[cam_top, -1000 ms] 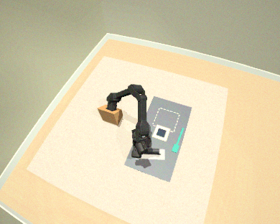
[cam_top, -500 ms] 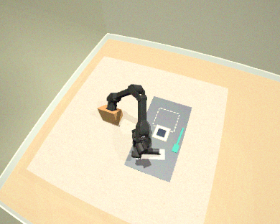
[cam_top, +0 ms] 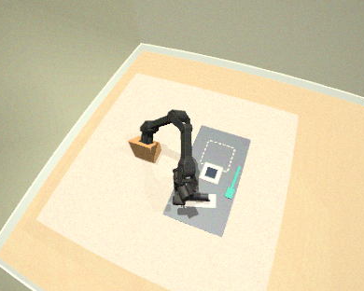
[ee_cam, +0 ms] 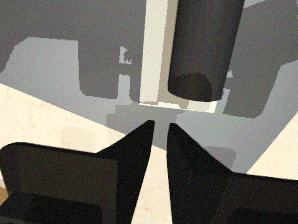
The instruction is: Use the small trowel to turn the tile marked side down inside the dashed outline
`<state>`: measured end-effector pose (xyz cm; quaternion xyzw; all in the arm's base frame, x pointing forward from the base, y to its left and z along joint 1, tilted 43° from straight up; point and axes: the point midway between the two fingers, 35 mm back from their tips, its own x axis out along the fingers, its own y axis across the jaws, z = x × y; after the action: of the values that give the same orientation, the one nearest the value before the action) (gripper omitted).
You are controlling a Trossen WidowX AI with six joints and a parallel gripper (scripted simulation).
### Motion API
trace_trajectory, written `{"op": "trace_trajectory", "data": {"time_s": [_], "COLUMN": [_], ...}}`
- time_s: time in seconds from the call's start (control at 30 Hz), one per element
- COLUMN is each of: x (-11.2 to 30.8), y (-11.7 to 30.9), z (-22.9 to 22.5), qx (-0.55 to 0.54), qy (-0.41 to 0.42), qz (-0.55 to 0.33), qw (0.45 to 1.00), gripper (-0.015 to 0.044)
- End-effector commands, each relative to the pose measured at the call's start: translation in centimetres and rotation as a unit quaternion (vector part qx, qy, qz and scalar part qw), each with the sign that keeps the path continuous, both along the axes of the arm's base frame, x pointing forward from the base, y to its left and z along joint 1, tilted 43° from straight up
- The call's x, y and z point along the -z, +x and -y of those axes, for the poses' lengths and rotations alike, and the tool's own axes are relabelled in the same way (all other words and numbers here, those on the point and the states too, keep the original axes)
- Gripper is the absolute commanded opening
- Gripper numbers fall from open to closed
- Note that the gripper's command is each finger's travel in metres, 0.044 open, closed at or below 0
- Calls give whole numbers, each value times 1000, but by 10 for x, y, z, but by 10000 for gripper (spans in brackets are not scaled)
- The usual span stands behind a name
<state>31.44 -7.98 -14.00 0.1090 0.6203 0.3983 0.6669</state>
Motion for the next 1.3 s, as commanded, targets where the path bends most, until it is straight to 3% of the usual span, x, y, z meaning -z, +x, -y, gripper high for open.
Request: {"op": "trace_trajectory", "data": {"time_s": [0.0, 0.2, 0.4, 1.27], "x": [0, -13, -34, -10], "y": [0, 42, 85, 84], "z": [0, 3, 0, -23], "qx": [0, -5, -11, -11], "qy": [0, -1, -1, 0], "qz": [0, 5, 10, 11], "qw": [1000, 1000, 1000, 1000], "gripper": [126, 270, 270, 270]}}
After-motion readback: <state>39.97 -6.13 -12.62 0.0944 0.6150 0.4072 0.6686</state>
